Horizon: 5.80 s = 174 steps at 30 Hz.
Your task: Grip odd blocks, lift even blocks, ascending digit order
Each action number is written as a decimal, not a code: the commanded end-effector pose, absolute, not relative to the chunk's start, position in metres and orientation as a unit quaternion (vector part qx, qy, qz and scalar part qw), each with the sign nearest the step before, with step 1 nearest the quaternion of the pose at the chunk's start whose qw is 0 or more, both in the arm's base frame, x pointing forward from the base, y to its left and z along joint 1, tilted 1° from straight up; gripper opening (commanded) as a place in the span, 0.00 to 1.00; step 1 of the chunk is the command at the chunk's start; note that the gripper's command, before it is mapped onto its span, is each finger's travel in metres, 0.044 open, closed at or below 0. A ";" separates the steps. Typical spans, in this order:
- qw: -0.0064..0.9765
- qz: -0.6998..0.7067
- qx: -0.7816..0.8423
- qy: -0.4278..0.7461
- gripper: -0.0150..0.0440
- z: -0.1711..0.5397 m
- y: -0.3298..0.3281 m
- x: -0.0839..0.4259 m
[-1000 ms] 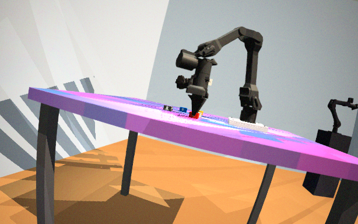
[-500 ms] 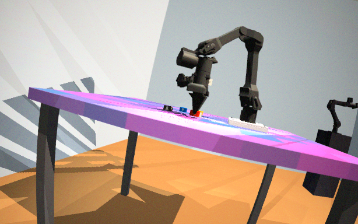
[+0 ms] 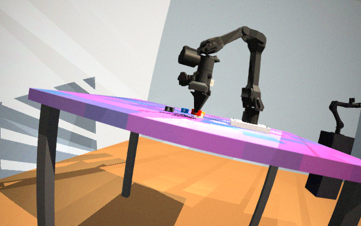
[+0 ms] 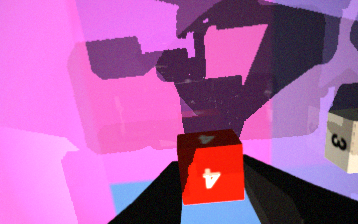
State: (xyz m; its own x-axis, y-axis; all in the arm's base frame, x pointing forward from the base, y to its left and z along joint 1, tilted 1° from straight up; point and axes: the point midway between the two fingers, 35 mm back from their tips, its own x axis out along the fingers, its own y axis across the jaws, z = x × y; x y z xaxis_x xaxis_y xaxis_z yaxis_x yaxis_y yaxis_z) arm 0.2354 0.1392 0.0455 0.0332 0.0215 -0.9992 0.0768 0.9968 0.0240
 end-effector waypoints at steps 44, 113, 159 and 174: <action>0.719 -0.021 0.036 0.694 0.80 0.086 0.139 0.236; 0.718 -0.030 0.027 0.695 0.93 0.050 -0.163 0.223; 0.718 -0.030 0.027 0.695 0.46 0.028 -0.163 0.223; 0.718 -0.030 0.027 0.695 0.46 0.028 -0.163 0.223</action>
State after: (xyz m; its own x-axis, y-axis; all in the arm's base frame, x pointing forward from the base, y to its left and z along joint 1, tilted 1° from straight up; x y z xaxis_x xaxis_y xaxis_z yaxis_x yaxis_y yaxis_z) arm 0.2229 -0.1629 0.0285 0.0298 -0.0075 -0.9995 0.0838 0.9965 -0.0050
